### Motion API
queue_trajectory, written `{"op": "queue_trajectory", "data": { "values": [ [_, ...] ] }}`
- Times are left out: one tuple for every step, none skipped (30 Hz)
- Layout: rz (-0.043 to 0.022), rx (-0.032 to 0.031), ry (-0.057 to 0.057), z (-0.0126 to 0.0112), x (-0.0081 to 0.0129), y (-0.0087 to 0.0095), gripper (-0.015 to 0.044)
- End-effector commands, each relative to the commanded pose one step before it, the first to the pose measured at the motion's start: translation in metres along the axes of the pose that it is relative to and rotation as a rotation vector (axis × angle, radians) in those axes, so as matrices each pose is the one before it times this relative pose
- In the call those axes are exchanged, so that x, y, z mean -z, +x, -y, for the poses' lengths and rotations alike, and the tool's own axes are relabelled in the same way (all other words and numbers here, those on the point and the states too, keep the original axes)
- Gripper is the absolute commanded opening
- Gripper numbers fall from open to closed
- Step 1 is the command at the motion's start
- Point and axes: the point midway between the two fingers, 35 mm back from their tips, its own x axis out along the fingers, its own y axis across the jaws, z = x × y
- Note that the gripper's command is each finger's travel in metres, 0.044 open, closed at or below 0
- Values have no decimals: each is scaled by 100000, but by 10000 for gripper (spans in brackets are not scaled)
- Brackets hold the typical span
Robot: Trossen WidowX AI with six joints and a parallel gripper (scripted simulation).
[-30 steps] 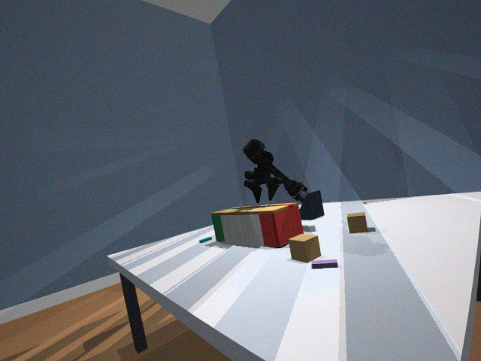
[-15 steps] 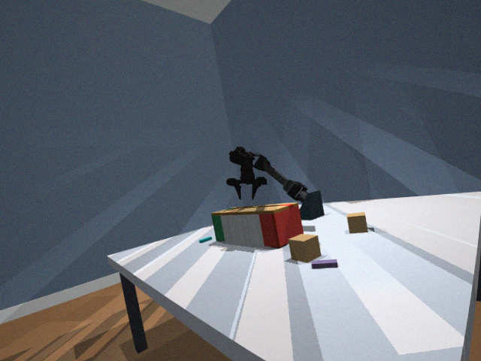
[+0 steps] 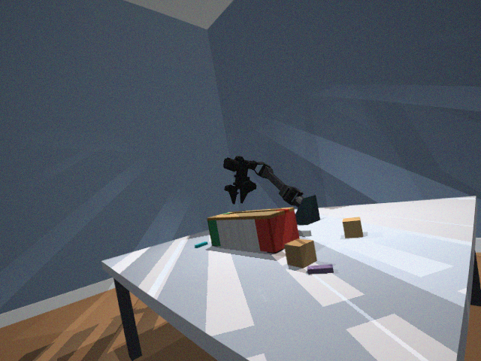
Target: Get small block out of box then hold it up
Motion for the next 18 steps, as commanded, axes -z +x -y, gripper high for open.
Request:
{"op": "queue_trajectory", "data": {
  "values": [
    [-237, -18, 2017, -112, -377, 830, 285],
    [178, 325, 123, 43, -332, 1074, 285],
    [99, 238, 111, 16, -458, 1298, 285],
    [-17, 48, 59, -22, -516, 1265, 285],
    [-116, -151, -2, -55, -575, 1224, 285],
    [-194, -358, -70, -82, -636, 1175, 285],
    [-202, -446, -113, -82, -561, 914, 285],
    [-135, -336, -94, -54, -357, 530, 285],
    [-47, -123, -36, -19, -122, 174, 285],
    [0, 0, 0, 0, 0, 0, 285],
    [0, 0, 0, 0, 0, 0, 285],
    [0, 0, 0, 0, 0, 0, 285],
    [0, 0, 0, 0, 0, 0, 285],
    [0, 0, 0, 0, 0, 0, 285],
    [0, 0, 0, 0, 0, 0, 285],
    [4, 6, 2, 1, -7, 25, 285],
    [10, 17, 7, 2, -22, 76, 285],
    [16, 27, 11, 4, -37, 127, 285]
  ]
}}
